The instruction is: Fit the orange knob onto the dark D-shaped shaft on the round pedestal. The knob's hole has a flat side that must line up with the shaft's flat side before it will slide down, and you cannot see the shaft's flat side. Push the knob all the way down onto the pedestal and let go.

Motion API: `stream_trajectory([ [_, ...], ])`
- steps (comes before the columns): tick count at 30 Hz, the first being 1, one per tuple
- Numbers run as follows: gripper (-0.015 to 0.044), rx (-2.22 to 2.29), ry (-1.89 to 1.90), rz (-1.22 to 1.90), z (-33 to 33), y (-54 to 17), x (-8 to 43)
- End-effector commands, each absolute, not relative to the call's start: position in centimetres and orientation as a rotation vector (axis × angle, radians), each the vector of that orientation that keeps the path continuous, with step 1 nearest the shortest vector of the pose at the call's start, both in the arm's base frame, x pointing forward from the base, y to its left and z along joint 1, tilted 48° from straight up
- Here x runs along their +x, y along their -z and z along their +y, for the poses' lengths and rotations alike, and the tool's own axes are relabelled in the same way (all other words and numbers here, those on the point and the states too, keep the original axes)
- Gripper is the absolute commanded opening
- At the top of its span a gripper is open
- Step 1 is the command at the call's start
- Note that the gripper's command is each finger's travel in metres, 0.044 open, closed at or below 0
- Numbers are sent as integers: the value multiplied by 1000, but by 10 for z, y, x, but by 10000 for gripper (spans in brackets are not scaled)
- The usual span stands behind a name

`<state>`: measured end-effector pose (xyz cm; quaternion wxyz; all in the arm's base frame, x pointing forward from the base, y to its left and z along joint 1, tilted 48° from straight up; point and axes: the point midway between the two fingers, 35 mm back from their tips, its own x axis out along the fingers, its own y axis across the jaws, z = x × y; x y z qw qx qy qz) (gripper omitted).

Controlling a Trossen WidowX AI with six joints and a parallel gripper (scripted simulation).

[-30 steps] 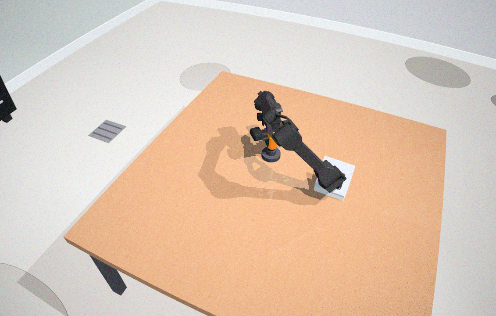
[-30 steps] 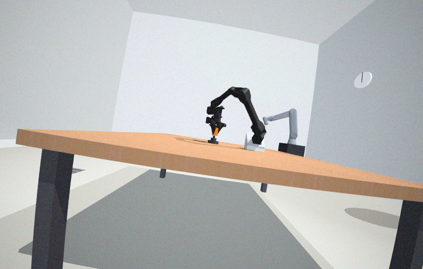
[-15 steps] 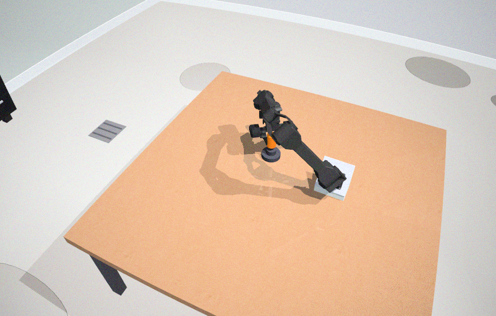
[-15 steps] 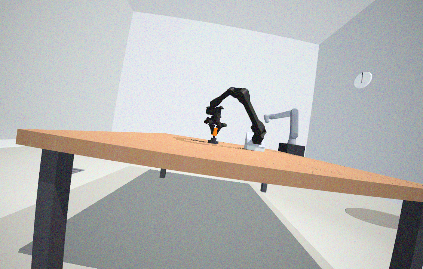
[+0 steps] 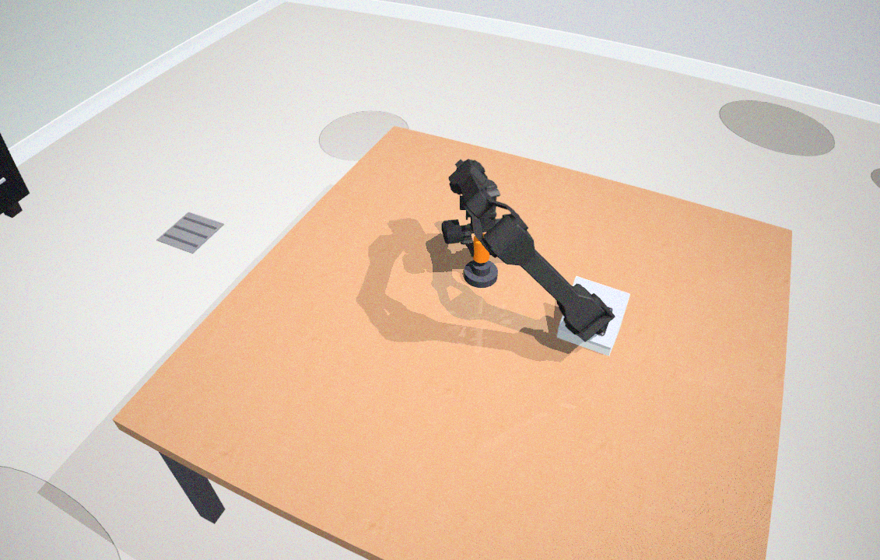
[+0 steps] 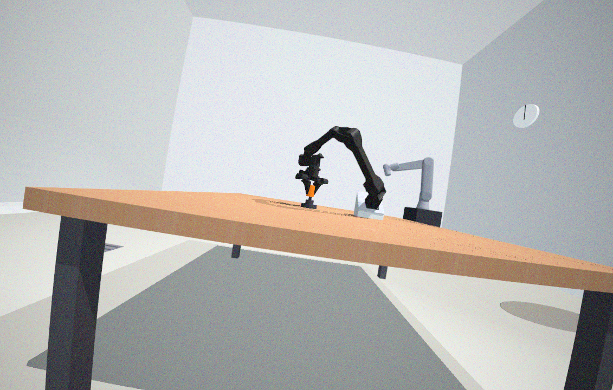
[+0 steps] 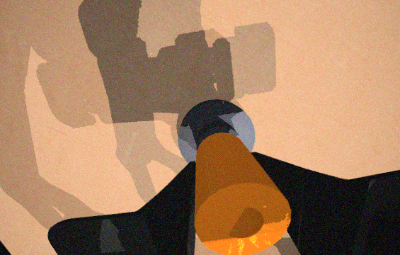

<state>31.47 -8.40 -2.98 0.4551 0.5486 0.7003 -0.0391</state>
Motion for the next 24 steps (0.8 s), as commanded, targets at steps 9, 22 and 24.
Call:
stream_trajectory([
  [9, 0, 1504, 281, 1746, -85, 25, 311],
  [22, 0, 1504, 281, 1746, -83, 27, 311],
  [24, 0, 1504, 281, 1746, -84, 27, 312],
])
